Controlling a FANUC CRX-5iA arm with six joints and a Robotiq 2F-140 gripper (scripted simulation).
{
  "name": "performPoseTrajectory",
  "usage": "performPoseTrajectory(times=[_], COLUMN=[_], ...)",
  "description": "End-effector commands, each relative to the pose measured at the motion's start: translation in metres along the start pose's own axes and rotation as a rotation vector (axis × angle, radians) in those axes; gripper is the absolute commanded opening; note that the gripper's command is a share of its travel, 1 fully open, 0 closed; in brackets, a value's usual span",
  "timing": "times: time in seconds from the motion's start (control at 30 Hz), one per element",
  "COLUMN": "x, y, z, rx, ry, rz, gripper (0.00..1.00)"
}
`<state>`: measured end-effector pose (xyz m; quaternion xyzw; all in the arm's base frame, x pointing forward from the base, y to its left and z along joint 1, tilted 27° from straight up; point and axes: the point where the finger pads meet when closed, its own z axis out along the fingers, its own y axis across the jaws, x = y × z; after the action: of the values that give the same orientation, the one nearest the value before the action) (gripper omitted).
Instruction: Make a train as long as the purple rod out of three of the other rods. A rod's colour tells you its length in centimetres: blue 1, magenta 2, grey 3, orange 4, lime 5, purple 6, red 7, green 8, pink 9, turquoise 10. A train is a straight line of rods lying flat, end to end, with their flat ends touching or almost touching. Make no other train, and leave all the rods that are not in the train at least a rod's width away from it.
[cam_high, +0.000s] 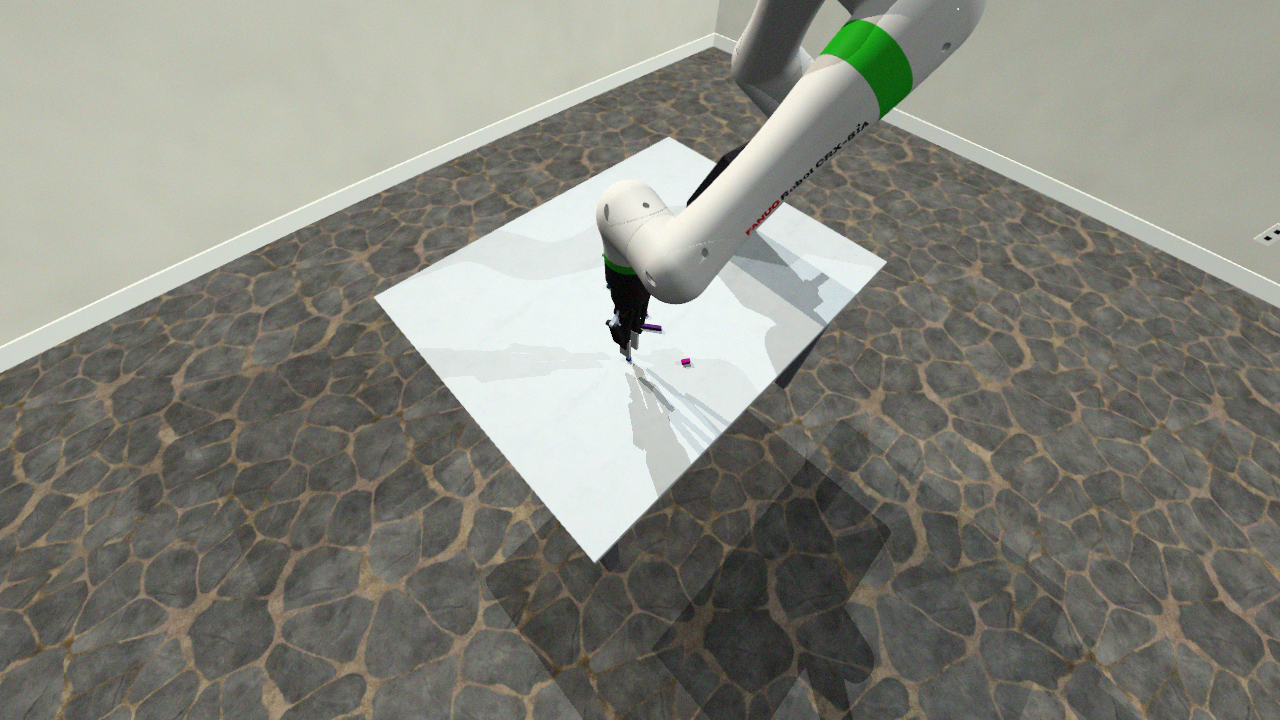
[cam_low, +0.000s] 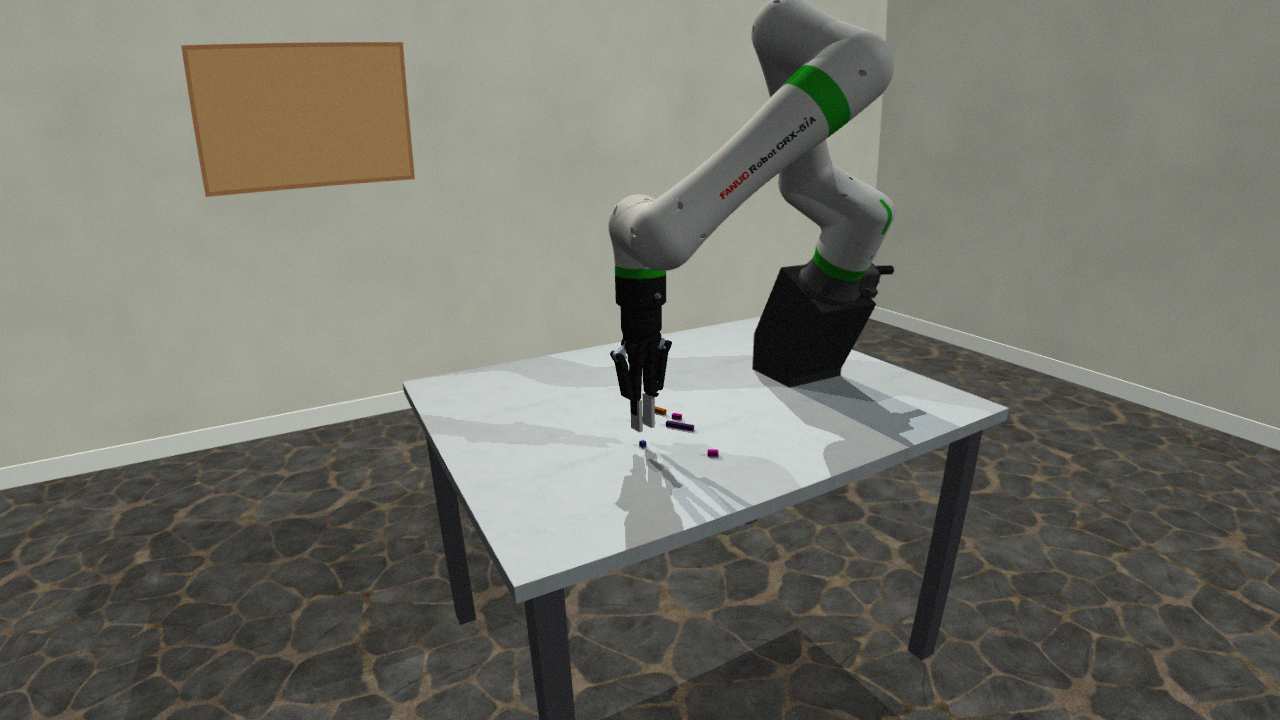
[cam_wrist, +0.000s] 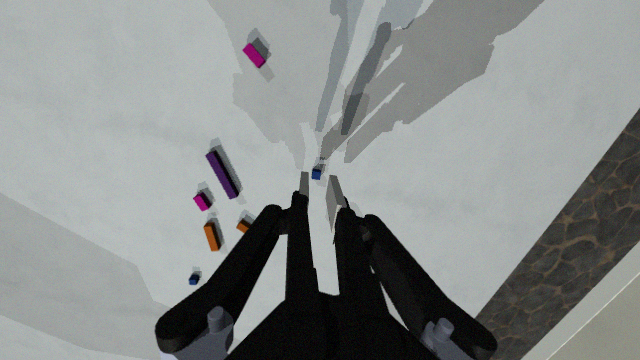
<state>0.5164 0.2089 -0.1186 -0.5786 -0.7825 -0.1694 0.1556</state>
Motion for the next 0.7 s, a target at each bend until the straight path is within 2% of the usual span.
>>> performPoseTrajectory(times=[0.0, 0.67], x=[0.000, -0.001], y=[0.000, 0.000], z=[0.002, 0.021], rx=[0.000, 0.000], ry=[0.000, 0.000], rz=[0.000, 0.000], gripper=[0.15, 0.15])
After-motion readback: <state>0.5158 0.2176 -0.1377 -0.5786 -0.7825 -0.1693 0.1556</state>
